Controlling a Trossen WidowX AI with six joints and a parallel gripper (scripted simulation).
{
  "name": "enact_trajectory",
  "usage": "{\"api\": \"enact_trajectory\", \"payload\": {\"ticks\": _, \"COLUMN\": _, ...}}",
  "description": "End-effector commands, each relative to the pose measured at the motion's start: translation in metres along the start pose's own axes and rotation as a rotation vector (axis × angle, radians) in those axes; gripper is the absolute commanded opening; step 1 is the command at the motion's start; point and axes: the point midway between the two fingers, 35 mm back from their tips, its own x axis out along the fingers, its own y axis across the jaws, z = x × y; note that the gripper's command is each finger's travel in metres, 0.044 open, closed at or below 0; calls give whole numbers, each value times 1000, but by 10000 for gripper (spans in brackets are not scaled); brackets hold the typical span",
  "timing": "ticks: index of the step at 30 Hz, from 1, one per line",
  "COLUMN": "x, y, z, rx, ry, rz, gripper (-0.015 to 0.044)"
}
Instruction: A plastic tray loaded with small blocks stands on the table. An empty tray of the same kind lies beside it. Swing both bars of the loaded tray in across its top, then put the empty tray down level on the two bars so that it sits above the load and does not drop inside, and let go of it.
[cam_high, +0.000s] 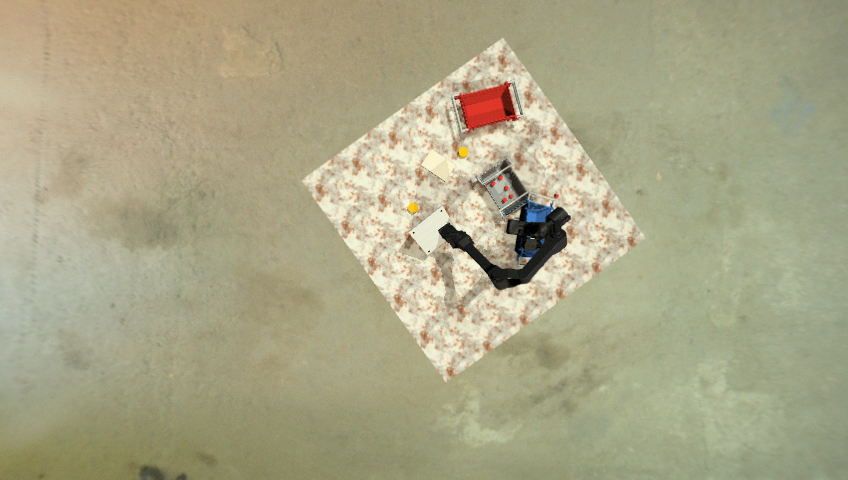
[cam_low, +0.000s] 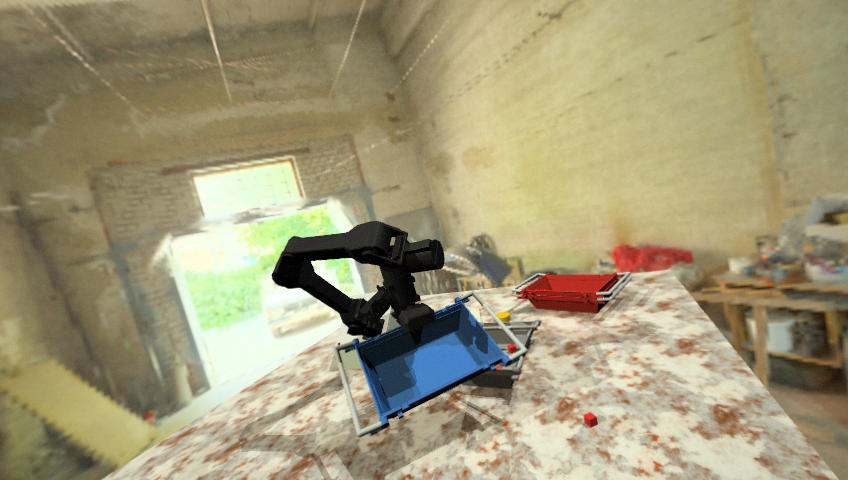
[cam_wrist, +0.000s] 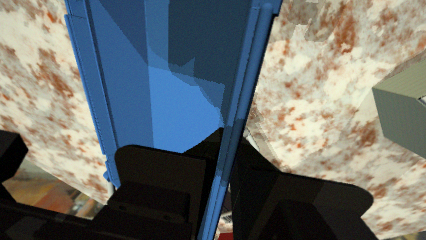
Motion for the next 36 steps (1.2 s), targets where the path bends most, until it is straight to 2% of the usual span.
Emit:
{"api": "enact_trajectory", "payload": {"ticks": 1, "x": -6, "y": -1, "z": -20, "rx": -71, "ry": 13, "rz": 12, "gripper": 0}}
{"api": "enact_trajectory", "payload": {"ticks": 36, "x": -15, "y": -75, "z": -158, "rx": -616, "ry": -42, "rz": 37, "gripper": 0}}
